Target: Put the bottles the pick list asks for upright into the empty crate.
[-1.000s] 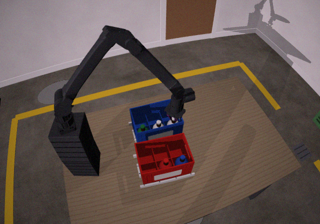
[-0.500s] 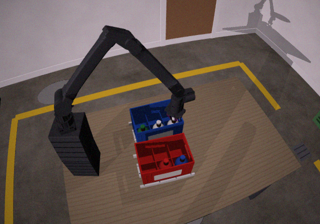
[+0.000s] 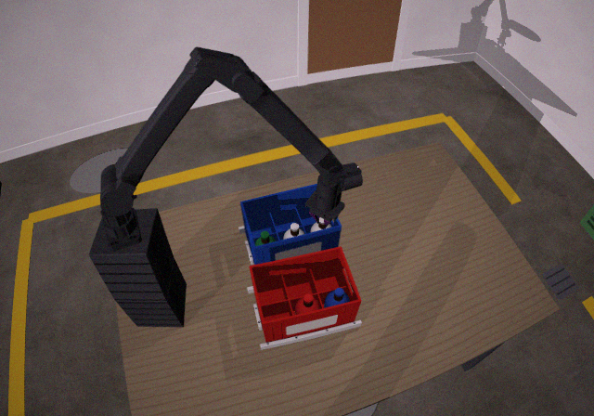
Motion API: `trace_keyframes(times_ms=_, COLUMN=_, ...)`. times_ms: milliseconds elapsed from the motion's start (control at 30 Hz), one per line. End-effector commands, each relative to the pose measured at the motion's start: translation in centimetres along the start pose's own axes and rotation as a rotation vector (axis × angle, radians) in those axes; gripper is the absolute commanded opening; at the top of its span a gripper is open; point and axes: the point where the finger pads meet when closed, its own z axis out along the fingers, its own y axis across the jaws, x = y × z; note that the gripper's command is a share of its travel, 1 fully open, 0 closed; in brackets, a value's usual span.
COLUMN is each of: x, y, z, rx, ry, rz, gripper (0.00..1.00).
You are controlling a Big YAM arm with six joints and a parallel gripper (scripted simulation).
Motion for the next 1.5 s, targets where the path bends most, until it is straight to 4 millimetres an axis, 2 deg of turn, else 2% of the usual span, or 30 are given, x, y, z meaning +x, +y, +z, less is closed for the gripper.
trace_keyframes(times_ms=0, x=-3.9, y=-1.9, z=-2.9, rx=0.061, ry=-0.079, rz=-0.008, gripper=0.00)
trace_keyframes(times_ms=133, x=-3.9, y=-1.9, z=-2.9, rx=0.061, ry=-0.080, rz=-0.009, gripper=0.00)
trace_keyframes(times_ms=167, x=-3.9, y=-1.9, z=-2.9, rx=0.061, ry=-0.080, rz=-0.009, gripper=0.61)
trace_keyframes(times_ms=233, x=-3.7, y=-1.9, z=-2.8, rx=0.061, ry=-0.076, rz=-0.009, gripper=0.61)
trace_keyframes(times_ms=267, x=-2.6, y=-1.9, z=-1.1, rx=0.045, ry=-0.053, rz=0.001, gripper=0.61)
trace_keyframes(times_ms=333, x=-2.1, y=-2.5, z=-1.2, rx=0.047, ry=-0.053, rz=0.003, gripper=0.61)
trace_keyframes(times_ms=1467, x=-0.8, y=-2.1, z=0.0, rx=0.034, ry=-0.037, rz=-0.002, gripper=0.61)
